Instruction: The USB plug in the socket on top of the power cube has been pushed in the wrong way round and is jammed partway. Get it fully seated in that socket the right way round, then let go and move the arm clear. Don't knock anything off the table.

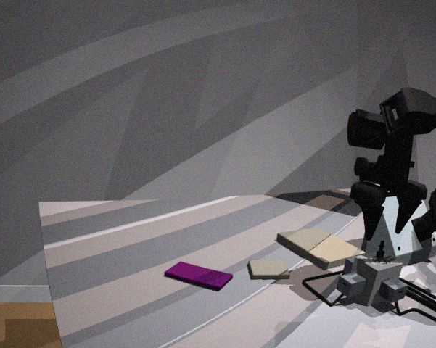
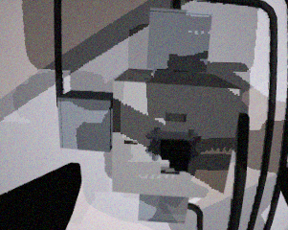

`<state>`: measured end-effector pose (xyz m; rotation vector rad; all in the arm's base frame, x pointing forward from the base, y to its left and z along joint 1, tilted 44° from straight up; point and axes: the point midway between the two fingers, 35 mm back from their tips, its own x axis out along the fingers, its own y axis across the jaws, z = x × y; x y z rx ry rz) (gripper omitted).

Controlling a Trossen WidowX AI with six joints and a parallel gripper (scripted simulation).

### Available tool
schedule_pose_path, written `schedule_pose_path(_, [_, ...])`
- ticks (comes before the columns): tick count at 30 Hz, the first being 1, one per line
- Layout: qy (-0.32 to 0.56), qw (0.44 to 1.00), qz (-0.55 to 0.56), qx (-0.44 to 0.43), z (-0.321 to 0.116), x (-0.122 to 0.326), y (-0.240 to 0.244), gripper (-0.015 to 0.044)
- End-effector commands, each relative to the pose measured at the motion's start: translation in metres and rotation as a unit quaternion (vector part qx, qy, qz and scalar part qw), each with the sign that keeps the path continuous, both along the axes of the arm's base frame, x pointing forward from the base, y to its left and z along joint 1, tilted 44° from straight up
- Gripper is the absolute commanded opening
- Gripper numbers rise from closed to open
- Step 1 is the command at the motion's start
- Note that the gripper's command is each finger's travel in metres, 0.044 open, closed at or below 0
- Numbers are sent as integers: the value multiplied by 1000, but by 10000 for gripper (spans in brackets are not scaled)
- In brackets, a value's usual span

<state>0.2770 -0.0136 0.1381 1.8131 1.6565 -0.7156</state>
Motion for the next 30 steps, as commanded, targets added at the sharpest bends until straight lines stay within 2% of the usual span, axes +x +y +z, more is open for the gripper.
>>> schedule_pose_path(1, [2, 1000, -1, 2, -4, 0, 4, 440])
schedule_pose_path(16, [2, 1000, -1, 2, -11, 1, 11, 440])
schedule_pose_path(30, [0, 1000, 0, 0, -10, 1, 10, 72])
